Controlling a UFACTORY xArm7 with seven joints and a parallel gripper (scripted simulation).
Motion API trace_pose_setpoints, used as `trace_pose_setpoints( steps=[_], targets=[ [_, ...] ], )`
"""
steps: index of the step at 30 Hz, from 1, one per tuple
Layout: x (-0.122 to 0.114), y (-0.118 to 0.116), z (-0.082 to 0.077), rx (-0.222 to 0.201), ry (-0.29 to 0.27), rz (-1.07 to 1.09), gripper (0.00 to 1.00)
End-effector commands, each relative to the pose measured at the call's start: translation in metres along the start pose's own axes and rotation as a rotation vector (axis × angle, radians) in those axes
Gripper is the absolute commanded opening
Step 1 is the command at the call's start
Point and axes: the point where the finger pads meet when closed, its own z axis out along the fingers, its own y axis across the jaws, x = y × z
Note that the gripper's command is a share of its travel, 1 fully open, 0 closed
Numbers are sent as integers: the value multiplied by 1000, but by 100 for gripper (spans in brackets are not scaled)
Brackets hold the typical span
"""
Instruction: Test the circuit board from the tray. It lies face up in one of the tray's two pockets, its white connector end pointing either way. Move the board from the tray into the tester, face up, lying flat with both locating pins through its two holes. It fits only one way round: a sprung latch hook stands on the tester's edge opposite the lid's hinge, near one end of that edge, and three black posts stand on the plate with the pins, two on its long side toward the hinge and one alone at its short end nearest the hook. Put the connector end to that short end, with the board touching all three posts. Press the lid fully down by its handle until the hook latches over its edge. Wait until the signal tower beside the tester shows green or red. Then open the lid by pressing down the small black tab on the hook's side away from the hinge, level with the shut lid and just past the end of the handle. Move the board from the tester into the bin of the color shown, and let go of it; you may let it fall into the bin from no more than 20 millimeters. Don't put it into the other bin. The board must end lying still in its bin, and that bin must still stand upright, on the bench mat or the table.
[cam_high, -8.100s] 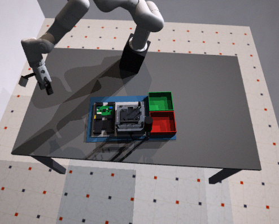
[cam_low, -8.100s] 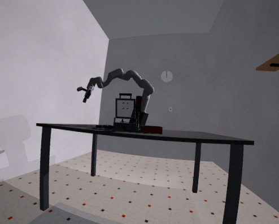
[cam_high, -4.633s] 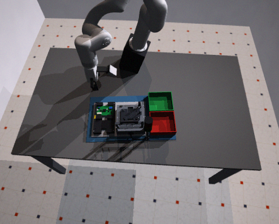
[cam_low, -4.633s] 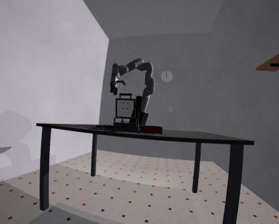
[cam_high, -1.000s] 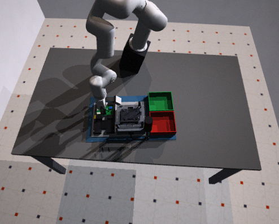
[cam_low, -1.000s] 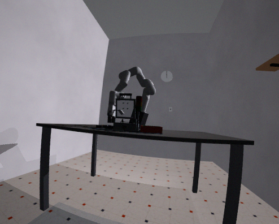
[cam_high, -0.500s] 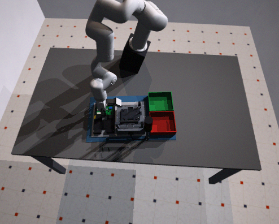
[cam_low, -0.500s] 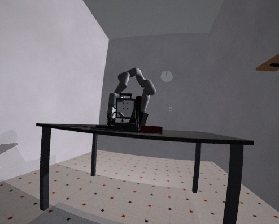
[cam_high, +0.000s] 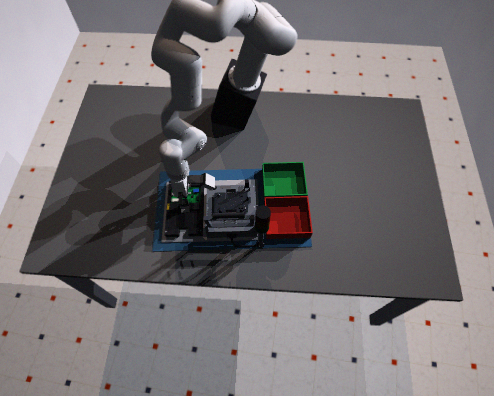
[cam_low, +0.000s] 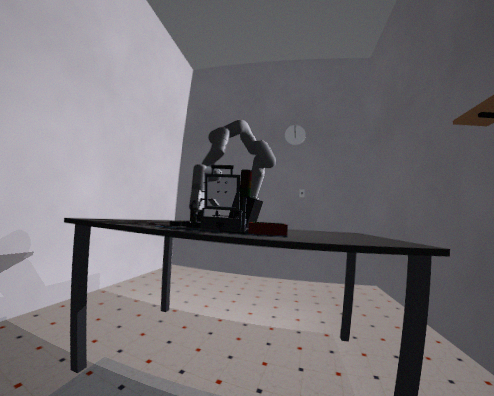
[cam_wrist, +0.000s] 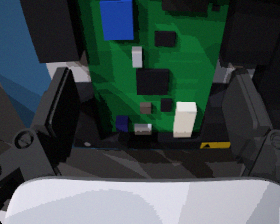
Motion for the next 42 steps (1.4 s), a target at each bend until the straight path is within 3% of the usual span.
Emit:
trace_pose_setpoints(
  steps=[1,24,25,38,39,42],
  targets=[
    [-1,1,2,-3,-2,0,100],
    [-1,1,12,-3,-2,0,100],
    [-1,1,12,-3,-2,0,95],
    [-1,1,12,-3,-2,0,95],
    [-1,1,12,-3,-2,0,89],
    [-1,1,12,-3,-2,0,89]
  ],
)
